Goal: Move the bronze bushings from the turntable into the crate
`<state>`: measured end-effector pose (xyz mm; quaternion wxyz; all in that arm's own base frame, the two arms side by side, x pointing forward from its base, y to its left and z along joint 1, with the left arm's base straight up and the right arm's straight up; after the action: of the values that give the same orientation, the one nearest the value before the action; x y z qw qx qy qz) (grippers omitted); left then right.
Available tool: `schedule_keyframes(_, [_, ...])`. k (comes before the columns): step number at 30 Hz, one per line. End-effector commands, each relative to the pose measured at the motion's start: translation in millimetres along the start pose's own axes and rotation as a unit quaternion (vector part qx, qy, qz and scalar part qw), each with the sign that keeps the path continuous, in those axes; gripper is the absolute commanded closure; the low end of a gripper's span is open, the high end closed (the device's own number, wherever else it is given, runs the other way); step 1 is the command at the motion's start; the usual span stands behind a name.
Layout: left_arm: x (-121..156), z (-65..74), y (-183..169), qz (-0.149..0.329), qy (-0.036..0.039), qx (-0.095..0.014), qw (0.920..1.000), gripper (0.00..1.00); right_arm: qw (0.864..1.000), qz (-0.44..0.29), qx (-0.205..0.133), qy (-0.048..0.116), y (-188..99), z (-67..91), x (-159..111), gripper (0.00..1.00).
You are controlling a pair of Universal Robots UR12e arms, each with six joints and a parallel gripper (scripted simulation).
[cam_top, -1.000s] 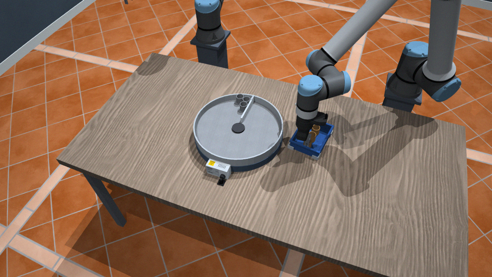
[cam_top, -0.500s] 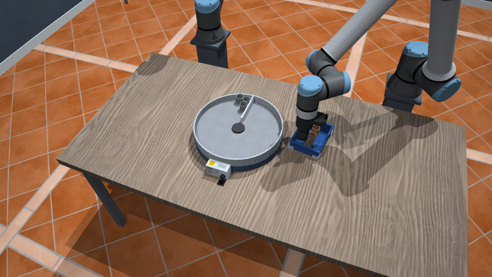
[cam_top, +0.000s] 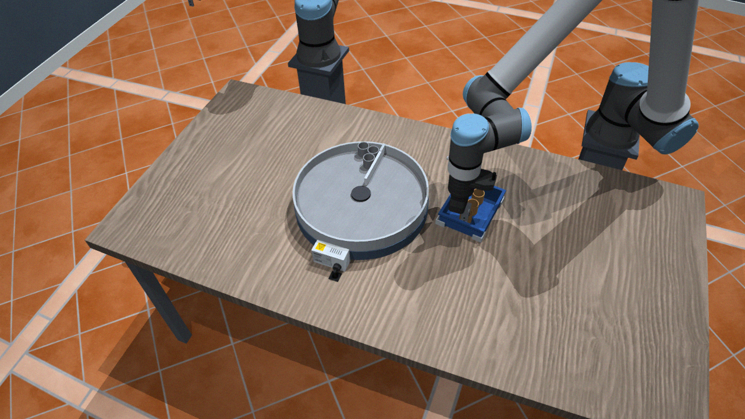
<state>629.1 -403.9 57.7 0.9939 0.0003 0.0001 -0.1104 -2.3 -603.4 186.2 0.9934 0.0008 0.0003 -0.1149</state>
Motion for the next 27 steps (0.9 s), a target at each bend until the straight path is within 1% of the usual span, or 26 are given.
schedule_keyframes(1, [0.7, 1.1, -0.5, 0.0, -0.0009, -0.001, 1.0, 1.0, 1.0, 0.0, -0.001, 0.0, -0.6, 0.9, 0.3, 0.0])
schedule_keyframes(13, [0.7, 0.8, -0.5, 0.0, -0.0009, -0.001, 1.0, 1.0, 1.0, 0.0, -0.001, 0.0, -0.6, 0.9, 0.3, 0.0])
schedule_keyframes(27, [0.7, -2.8, -0.5, 0.0, -0.0009, -0.001, 1.0, 1.0, 1.0, 0.0, -0.001, 0.0, -0.6, 0.9, 0.3, 0.0])
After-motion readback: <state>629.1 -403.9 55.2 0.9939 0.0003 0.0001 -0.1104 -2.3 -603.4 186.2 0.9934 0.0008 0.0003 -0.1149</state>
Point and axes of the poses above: on each arm, the point where the finger pads meet when closed, its own z axis back along the fingers, its own x axis across the jaws, y = z × x, the point moved 1 cm from there along z, back along the fingers, and after that the axes turned 13 degrees about -z, right-handed, at the moved point
